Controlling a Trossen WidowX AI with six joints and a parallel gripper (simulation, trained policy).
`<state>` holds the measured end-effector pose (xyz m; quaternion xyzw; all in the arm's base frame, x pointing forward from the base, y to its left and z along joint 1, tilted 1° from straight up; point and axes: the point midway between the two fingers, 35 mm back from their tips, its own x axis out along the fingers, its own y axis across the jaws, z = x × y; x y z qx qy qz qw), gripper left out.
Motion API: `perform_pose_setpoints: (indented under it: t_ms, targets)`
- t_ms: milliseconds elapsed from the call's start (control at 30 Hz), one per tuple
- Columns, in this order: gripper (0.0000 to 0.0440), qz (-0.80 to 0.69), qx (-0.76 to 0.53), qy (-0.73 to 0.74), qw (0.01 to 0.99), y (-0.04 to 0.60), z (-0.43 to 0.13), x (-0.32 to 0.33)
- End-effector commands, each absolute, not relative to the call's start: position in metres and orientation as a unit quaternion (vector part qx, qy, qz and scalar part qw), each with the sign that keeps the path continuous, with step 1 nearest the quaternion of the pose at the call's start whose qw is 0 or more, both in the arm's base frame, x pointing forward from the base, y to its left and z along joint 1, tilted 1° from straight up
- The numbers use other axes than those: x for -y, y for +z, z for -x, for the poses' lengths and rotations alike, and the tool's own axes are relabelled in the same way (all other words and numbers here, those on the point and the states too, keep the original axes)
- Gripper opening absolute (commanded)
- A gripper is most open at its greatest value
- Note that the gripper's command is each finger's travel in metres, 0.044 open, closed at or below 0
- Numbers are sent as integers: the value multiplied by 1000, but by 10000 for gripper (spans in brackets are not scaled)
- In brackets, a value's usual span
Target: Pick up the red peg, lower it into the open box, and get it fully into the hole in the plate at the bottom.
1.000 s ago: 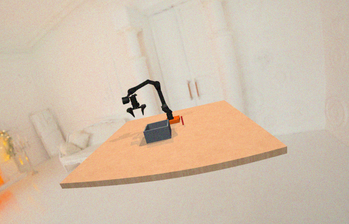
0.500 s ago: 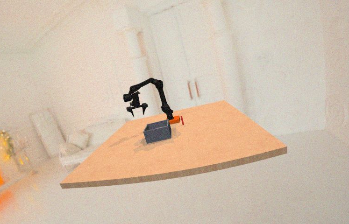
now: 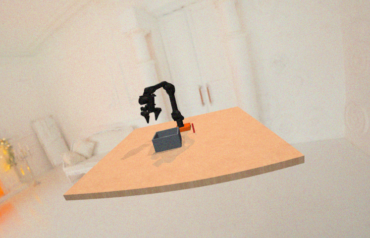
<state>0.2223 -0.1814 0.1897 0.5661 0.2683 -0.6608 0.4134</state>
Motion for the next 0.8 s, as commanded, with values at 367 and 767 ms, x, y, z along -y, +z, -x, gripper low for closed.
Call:
perform_pose_setpoints:
  t_ms: [367, 767]
  targets:
    - [440, -454, -422, -546, 563, 192, -257, 78]
    - [440, -353, -535, -452, 620, 175, -243, -16]
